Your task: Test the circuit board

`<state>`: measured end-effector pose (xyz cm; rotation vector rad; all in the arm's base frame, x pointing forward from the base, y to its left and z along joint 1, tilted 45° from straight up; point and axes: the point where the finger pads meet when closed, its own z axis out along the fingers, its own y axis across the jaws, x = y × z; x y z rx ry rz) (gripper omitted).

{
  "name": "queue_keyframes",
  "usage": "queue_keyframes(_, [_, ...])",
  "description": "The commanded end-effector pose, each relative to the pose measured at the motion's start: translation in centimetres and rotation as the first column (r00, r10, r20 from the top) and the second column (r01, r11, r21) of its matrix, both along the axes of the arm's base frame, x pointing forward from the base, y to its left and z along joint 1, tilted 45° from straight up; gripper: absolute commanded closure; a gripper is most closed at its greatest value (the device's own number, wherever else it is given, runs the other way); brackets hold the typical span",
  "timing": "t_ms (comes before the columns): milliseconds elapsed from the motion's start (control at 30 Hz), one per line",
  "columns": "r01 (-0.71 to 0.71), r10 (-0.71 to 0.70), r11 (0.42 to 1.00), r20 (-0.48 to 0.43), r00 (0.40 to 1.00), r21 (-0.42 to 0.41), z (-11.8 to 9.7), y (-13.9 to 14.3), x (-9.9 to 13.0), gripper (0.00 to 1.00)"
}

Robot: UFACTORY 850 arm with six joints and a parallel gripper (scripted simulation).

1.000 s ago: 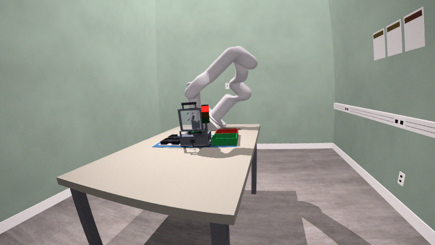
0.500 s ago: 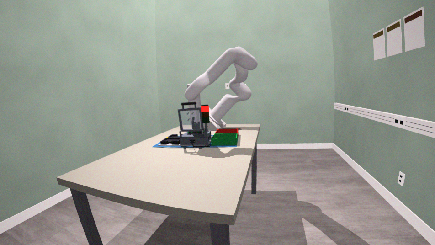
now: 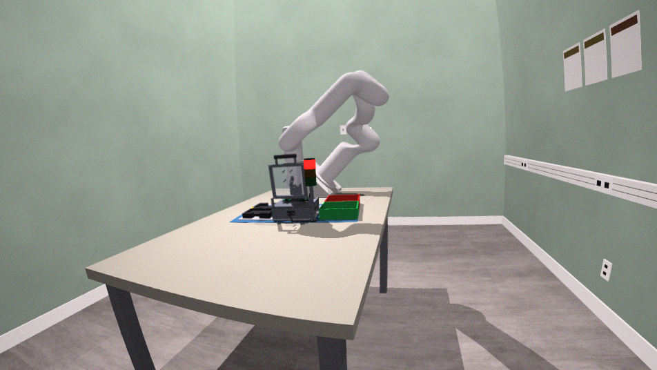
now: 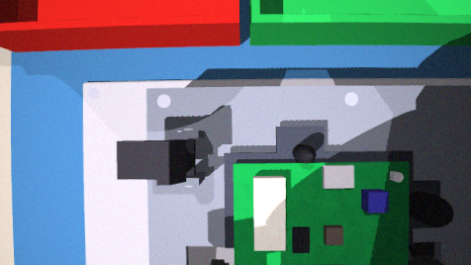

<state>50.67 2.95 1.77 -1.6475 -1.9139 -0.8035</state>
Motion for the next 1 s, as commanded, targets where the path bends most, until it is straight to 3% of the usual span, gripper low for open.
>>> queue_keyframes(0, [0.001, -0.001, 1.000, 0.001, 1.000, 0.000, 0.05, -0.06, 0.07, 0.11])
queue_keyframes(967, [0.001, -0.001, 1.000, 0.001, 1.000, 0.000, 0.05, -0.06, 0.07, 0.18])
